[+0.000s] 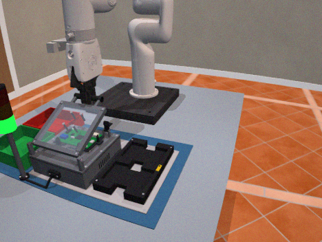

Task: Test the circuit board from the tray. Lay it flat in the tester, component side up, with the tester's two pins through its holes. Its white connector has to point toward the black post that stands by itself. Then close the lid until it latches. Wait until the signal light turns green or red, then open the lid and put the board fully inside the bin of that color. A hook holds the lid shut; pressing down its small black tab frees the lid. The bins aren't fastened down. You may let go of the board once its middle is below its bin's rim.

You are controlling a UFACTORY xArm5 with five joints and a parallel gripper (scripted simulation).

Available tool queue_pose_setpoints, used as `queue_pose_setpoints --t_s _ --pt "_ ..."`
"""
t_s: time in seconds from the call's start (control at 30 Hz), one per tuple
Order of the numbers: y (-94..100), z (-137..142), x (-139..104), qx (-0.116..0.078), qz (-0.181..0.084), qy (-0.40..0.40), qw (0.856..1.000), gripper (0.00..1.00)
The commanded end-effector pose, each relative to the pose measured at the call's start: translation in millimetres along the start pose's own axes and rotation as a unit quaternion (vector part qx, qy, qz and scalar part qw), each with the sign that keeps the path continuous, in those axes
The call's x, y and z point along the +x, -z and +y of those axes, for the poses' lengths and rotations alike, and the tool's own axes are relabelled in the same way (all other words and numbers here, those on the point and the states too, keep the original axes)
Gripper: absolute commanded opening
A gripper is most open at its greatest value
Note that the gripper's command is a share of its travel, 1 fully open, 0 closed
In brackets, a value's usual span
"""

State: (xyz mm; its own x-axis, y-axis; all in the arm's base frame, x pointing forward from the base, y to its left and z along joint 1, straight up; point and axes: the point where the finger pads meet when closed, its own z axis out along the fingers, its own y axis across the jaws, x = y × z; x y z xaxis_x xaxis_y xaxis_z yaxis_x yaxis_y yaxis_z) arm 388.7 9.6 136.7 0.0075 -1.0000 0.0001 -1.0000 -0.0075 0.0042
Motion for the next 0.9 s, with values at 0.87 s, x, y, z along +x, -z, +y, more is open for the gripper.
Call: queue_pose_setpoints --t_s 0.87 --pt "14.5 -7 0 0.002 0.0 0.0 1.0 0.0"
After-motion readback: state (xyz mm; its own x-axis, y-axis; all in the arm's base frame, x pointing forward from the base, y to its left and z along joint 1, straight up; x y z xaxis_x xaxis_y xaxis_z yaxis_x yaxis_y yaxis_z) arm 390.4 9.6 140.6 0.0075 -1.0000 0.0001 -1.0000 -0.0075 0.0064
